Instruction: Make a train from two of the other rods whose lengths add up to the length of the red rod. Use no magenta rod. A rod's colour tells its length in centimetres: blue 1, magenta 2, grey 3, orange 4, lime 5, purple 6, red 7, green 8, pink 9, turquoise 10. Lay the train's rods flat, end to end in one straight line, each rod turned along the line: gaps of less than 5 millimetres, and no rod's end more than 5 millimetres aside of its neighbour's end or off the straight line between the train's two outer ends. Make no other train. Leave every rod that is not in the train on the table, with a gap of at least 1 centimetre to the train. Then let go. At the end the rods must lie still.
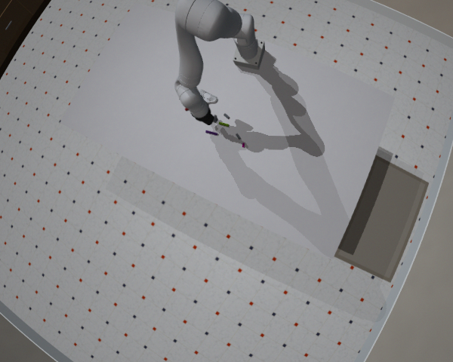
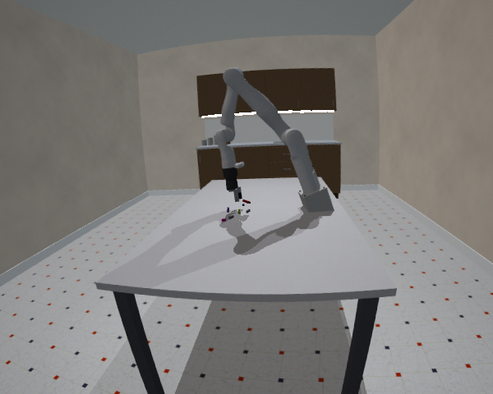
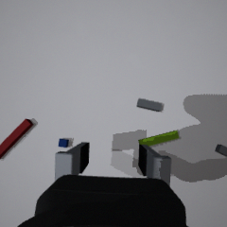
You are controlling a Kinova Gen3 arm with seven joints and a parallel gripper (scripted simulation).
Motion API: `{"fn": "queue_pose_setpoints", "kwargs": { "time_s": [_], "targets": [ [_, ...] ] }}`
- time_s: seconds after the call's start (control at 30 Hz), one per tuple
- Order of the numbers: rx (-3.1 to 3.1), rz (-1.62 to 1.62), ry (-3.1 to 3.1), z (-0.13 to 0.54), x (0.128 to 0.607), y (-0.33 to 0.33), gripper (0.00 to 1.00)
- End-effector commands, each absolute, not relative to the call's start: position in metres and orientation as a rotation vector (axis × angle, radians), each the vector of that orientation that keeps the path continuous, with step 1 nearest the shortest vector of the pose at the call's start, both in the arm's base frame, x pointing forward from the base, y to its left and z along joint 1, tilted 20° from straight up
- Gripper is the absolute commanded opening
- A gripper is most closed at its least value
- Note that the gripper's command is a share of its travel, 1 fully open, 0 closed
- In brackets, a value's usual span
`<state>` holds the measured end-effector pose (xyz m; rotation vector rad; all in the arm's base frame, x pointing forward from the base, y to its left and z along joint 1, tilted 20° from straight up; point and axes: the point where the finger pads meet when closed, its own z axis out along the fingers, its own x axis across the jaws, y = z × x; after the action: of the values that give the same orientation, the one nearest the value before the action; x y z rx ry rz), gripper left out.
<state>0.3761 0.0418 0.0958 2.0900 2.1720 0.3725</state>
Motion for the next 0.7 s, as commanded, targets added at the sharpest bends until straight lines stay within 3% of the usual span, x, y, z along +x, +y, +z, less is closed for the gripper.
{"fn": "queue_pose_setpoints", "kwargs": {
  "time_s": [0.0,0.67],
  "targets": [
    [2.027,0.382,2.215,0.098,0.380,0.032,1.00],
    [1.338,0.340,2.587,0.108,0.400,0.001,1.00]
  ]
}}
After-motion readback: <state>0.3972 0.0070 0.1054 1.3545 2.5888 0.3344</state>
